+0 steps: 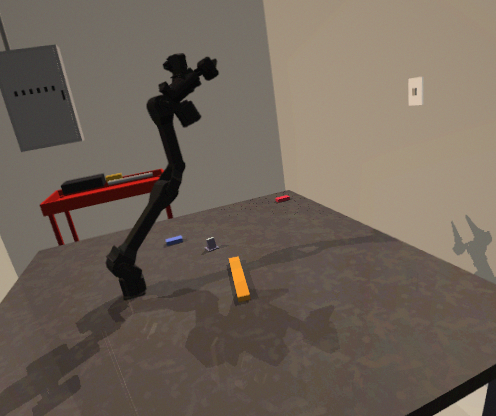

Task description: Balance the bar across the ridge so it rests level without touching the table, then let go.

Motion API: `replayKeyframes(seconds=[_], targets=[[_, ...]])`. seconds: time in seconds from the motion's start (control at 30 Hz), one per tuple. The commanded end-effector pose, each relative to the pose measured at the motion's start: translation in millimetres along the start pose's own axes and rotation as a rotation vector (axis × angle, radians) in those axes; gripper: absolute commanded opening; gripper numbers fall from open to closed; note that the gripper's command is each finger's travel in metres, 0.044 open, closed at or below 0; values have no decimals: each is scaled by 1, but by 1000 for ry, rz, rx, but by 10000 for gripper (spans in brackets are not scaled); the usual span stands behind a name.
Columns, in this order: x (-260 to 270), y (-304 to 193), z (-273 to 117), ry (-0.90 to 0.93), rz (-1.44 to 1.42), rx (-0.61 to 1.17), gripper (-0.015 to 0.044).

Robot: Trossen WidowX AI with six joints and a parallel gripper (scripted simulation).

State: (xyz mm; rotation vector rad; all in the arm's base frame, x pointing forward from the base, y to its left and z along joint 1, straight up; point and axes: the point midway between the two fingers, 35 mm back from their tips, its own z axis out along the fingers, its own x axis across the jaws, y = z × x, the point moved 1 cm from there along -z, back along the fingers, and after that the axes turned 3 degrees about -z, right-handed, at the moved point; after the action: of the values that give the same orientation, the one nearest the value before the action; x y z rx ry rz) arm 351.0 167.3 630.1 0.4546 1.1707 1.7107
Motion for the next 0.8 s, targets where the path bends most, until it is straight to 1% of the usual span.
replayKeyframes(seconds=[0.0, 0.07, 0.1, 0.33, 0.47, 0.77], targets=[[1, 1, -1, 2, 0, -3, 374], [6, 11, -5, 18, -3, -26, 321], [9, 17, -9, 30, -6, -44, 315], [29, 58, -27, 76, -75, -162, 315], [43, 91, -40, 81, -161, -270, 315], [59, 160, -81, 27, -341, -513, 315]])
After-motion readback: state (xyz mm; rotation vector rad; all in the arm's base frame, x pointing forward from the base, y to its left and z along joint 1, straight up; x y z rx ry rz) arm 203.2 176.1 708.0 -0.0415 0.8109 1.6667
